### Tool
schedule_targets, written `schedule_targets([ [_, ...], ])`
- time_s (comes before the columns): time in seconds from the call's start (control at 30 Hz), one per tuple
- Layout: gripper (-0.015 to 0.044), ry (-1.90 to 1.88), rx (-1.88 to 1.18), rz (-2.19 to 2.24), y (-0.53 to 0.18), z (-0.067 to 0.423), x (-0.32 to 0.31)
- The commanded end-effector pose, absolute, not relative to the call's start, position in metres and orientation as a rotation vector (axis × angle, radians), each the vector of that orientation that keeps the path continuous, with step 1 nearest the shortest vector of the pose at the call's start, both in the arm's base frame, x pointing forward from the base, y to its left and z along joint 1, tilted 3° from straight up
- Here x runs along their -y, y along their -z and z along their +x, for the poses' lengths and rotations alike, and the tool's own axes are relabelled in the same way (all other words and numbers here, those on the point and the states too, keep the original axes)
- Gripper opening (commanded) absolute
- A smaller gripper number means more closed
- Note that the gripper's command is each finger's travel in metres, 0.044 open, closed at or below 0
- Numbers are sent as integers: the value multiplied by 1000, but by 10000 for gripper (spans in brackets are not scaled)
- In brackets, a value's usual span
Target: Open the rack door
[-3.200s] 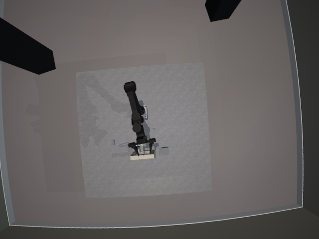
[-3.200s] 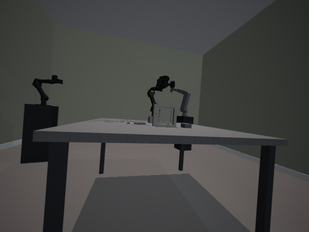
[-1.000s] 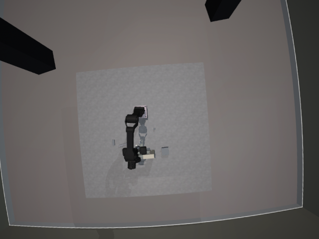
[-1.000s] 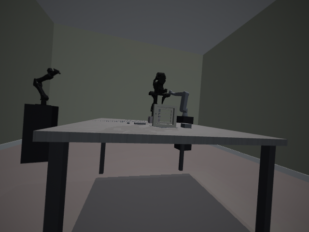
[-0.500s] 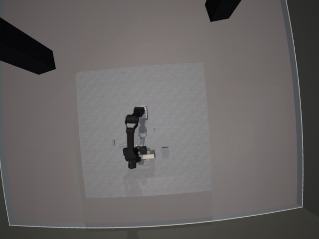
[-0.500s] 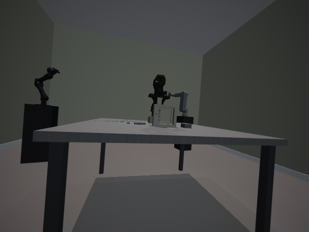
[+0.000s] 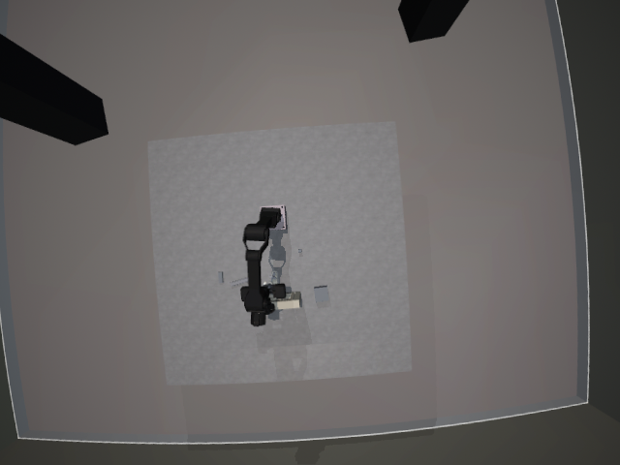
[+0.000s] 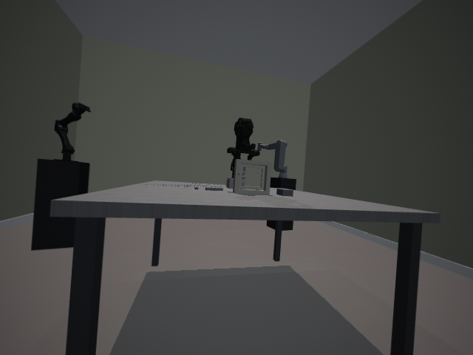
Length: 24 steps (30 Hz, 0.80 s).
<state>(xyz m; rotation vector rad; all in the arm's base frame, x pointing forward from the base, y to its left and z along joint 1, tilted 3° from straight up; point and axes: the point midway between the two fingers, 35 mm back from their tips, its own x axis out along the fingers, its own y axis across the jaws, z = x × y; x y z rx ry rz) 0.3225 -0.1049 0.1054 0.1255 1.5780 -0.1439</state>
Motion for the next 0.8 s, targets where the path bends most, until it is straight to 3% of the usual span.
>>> schedule_targets([
  [0.0, 298, 134, -1585, 126, -97, 322, 104],
  [0.43, 298, 134, -1585, 126, -79, 319, 104],
  [0.67, 115, 134, -1585, 126, -79, 319, 104],
  [0.77, 95, 134, -1585, 126, -79, 319, 104],
])
